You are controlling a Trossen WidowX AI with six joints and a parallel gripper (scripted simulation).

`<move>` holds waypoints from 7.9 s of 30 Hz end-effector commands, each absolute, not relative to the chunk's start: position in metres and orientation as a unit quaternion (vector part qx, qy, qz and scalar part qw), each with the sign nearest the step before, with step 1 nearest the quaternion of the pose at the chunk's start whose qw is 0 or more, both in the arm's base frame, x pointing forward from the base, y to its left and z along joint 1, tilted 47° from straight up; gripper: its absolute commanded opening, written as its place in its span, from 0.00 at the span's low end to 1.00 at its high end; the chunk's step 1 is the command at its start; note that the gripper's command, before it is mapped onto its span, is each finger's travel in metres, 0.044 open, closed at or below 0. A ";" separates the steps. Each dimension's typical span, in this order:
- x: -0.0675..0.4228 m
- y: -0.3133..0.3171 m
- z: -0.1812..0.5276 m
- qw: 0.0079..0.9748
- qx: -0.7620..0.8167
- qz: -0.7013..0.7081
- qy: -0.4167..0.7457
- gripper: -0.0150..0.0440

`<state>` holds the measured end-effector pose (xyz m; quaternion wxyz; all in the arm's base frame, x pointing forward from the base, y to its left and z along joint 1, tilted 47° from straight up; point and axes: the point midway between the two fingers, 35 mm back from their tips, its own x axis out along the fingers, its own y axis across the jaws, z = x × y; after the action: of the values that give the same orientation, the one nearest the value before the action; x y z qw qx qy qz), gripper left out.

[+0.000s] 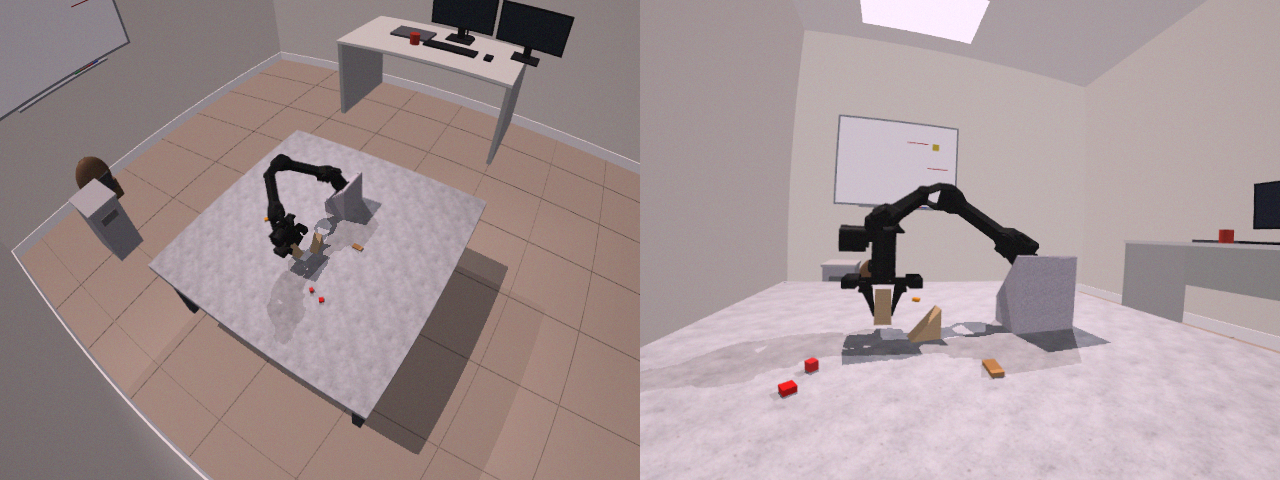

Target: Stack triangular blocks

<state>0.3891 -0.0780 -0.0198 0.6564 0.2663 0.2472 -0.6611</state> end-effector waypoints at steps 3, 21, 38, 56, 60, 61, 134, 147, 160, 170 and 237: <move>0.390 -0.078 -0.020 0.680 0.200 -0.632 0.312 0.25; 0.390 -0.078 -0.020 0.709 -0.020 -0.505 0.492 0.25; 0.390 -0.078 -0.020 0.672 -0.227 -0.339 0.618 0.25; 0.390 -0.078 -0.020 0.569 -0.423 -0.132 0.693 0.25; 0.390 -0.078 -0.020 0.538 -0.461 -0.083 0.700 0.25; 0.390 -0.078 -0.020 0.530 -0.471 -0.071 0.702 0.25; 0.390 -0.094 -0.035 0.288 -0.646 0.227 0.670 1.00; 0.394 -0.050 0.003 0.291 -0.653 0.225 0.662 1.00; 0.394 0.004 -0.015 0.124 -0.686 0.125 0.706 1.00; 0.395 0.003 -0.016 0.122 -0.688 0.122 0.705 1.00; 0.391 -0.091 -0.046 0.139 -0.680 0.080 0.716 0.78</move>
<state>0.3913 -0.0895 -0.0464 0.1407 -0.6790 0.7161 0.0805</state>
